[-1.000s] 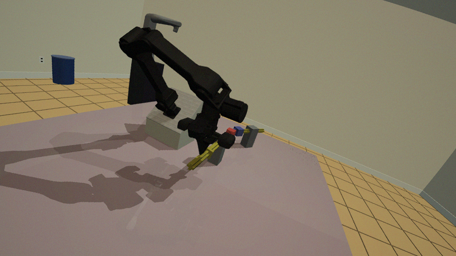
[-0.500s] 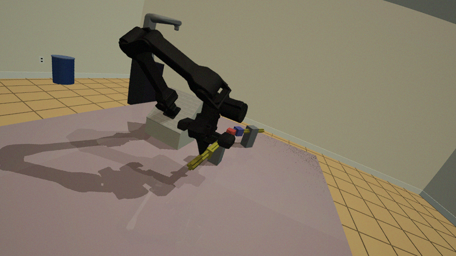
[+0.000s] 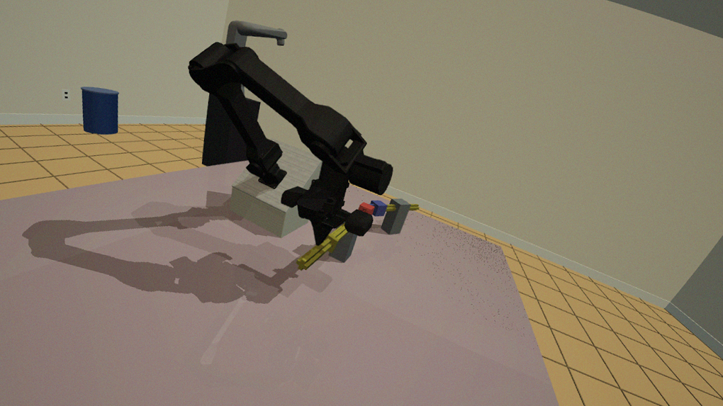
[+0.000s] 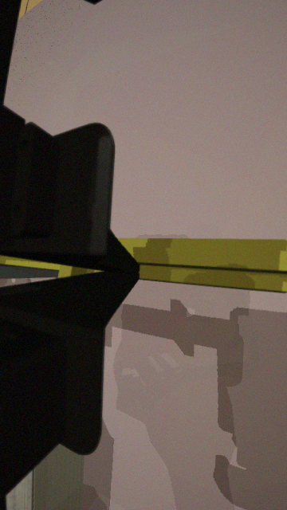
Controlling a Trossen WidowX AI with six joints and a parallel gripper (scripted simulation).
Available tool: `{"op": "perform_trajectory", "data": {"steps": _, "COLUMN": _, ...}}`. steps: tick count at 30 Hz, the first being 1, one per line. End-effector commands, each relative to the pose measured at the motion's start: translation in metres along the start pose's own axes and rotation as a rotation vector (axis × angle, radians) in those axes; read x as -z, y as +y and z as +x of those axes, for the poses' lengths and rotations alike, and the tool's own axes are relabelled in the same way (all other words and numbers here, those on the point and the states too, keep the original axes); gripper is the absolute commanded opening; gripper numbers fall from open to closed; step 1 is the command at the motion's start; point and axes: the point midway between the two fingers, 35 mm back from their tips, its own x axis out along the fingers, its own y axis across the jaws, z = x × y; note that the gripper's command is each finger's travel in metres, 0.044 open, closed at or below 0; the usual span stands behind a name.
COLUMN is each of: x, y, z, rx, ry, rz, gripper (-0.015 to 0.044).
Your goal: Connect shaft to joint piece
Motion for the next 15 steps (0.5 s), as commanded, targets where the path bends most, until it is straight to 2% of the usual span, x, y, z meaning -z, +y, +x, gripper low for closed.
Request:
{"op": "perform_trajectory", "data": {"steps": 1, "x": -0.0003, "y": -0.0008, "z": 0.0051, "rx": 0.021, "ry": -0.002, "rz": 0.007, "gripper": 0.0}}
{"op": "perform_trajectory", "data": {"steps": 15, "x": -0.0004, "y": -0.0008, "z": 0.0055, "rx": 0.027, "ry": -0.002, "rz": 0.009, "gripper": 0.0}}
